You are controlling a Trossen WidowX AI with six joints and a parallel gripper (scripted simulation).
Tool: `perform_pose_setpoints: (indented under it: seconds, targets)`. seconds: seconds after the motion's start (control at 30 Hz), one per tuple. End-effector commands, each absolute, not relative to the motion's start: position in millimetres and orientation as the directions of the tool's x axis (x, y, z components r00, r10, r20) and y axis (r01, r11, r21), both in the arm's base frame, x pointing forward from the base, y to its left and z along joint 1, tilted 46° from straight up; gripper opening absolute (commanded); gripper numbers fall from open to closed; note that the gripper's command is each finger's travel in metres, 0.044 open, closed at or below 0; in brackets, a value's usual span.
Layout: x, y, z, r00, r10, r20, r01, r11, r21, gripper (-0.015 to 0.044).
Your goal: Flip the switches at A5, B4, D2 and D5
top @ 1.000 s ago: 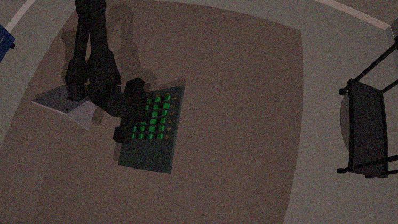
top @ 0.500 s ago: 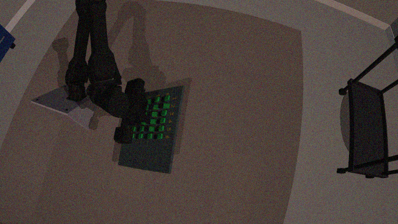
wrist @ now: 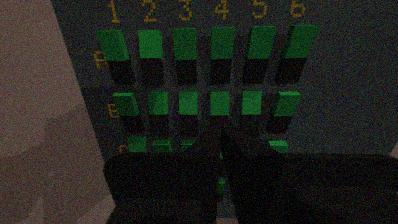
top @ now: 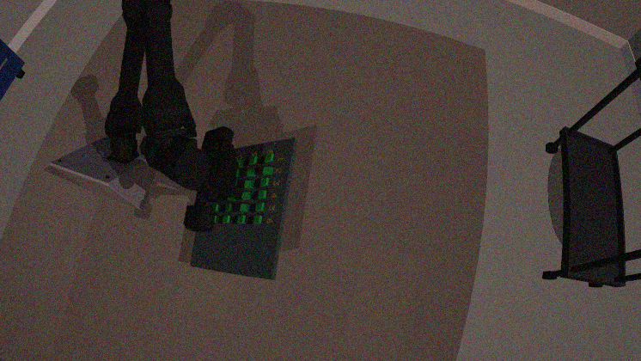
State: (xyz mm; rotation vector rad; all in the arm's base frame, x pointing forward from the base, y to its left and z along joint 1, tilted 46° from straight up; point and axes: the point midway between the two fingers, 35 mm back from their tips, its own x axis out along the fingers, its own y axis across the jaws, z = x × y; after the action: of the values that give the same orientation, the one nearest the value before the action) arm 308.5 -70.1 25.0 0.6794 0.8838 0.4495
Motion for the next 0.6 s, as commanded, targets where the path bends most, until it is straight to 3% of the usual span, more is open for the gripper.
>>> perform_pose_setpoints:
  seconds: [0.0, 0.37, 0.57]
  targets:
    - [308, -69, 23, 0.561, 0.615, -0.554, -0.078, 0.705, 0.705, 0.0000]
    - [309, -71, 25, 0.564, 0.614, -0.552, -0.083, 0.707, 0.702, 0.0000]
    - [278, -106, 55, 0.540, 0.621, -0.569, -0.075, 0.708, 0.702, 0.0000]
